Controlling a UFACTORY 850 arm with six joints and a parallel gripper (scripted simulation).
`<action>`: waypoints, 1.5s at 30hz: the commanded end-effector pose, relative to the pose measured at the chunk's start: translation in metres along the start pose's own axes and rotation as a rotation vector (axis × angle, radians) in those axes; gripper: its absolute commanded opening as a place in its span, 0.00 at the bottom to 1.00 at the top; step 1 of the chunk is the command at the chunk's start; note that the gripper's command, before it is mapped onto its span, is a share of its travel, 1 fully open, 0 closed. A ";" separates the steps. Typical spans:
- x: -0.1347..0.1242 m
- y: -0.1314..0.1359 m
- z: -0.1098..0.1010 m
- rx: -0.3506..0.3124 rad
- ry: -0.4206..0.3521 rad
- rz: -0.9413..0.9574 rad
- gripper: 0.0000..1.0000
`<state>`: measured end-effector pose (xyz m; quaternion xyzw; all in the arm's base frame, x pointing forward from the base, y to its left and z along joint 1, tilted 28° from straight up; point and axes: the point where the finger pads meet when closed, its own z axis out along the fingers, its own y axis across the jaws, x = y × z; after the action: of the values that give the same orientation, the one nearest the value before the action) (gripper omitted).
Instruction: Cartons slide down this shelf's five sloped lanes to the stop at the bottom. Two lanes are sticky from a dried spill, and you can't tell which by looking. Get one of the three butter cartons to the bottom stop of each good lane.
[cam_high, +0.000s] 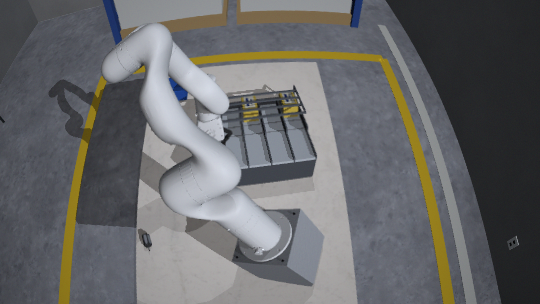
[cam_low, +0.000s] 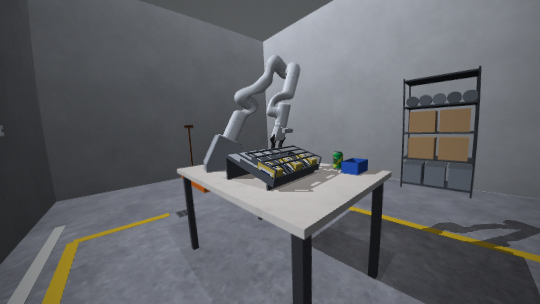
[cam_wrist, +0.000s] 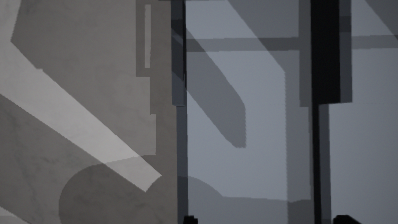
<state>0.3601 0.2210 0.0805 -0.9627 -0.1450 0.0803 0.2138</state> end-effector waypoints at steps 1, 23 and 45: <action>0.000 0.000 0.000 0.000 0.001 0.000 0.83; 0.000 0.000 0.000 0.000 0.001 0.000 0.86; 0.000 0.000 0.000 0.000 0.001 0.000 0.87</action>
<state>0.3601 0.2210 0.0805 -0.9627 -0.1450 0.0803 0.2138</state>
